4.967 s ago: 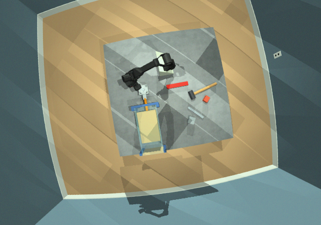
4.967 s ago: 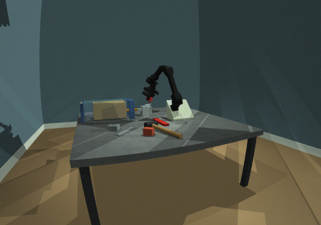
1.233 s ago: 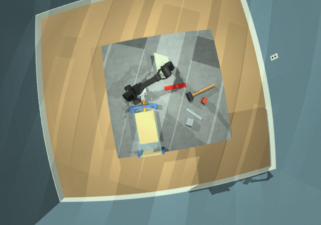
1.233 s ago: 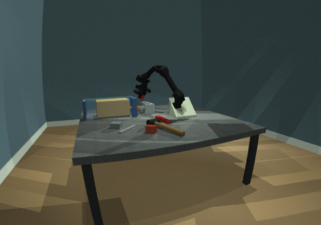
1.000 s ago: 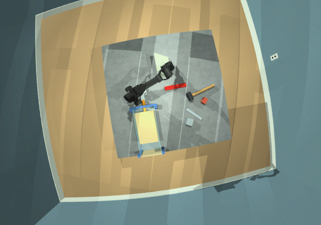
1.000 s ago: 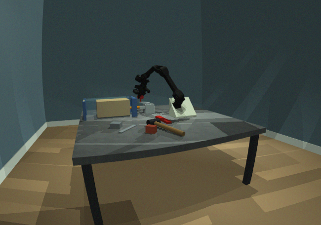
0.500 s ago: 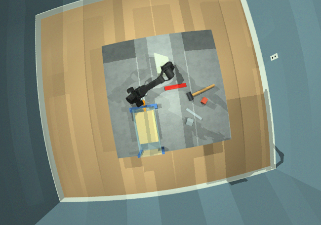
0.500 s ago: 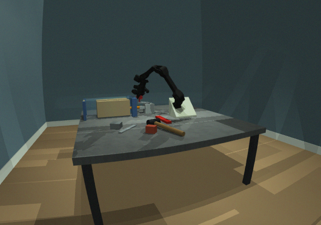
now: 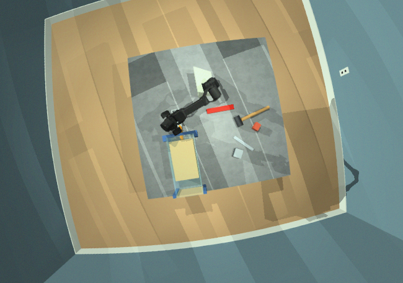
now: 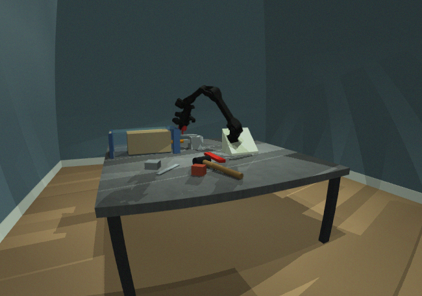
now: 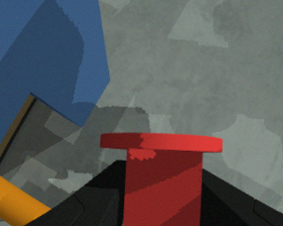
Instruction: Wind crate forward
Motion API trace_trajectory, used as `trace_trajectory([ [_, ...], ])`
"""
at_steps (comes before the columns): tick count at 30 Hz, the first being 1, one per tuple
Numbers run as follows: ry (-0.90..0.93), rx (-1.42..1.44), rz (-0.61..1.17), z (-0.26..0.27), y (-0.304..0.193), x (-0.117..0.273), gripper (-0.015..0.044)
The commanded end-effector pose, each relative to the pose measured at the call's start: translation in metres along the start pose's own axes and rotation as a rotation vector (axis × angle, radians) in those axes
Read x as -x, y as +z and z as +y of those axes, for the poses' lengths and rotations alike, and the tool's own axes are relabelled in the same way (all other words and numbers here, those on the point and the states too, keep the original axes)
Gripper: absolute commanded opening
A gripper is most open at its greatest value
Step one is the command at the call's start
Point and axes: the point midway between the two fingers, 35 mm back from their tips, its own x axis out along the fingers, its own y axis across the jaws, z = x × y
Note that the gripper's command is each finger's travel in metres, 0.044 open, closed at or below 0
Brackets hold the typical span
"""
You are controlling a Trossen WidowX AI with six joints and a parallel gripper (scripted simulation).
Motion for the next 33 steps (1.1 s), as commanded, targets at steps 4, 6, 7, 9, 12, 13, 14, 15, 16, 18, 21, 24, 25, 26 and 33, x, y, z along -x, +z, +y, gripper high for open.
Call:
trace_trajectory([
  [4,0.032,0.008,0.031,0.02,-0.016,0.003,0.0],
  [6,0.032,0.008,0.031,0.021,-0.017,0.003,0.0],
  [7,0.032,0.008,0.031,0.022,-0.018,0.004,0.0],
  [9,0.032,0.008,0.032,0.024,-0.02,0.005,0.0],
  [12,0.033,0.008,0.032,0.026,-0.022,0.006,0.0],
  [13,0.033,0.008,0.032,0.027,-0.023,0.006,0.0],
  [14,0.033,0.008,0.032,0.028,-0.023,0.006,0.0],
  [15,0.033,0.008,0.032,0.028,-0.024,0.007,0.0],
  [16,0.033,0.008,0.032,0.029,-0.025,0.007,0.0],
  [18,0.033,0.008,0.032,0.03,-0.027,0.008,0.0],
  [21,0.033,0.008,0.033,0.032,-0.029,0.009,0.0],
  [24,0.033,0.008,0.033,0.034,-0.031,0.01,0.0],
  [25,0.033,0.008,0.033,0.035,-0.033,0.011,0.0],
  [26,0.033,0.008,0.033,0.035,-0.033,0.011,0.0],
  [33,0.033,0.008,0.034,0.039,-0.04,0.014,0.0],
])
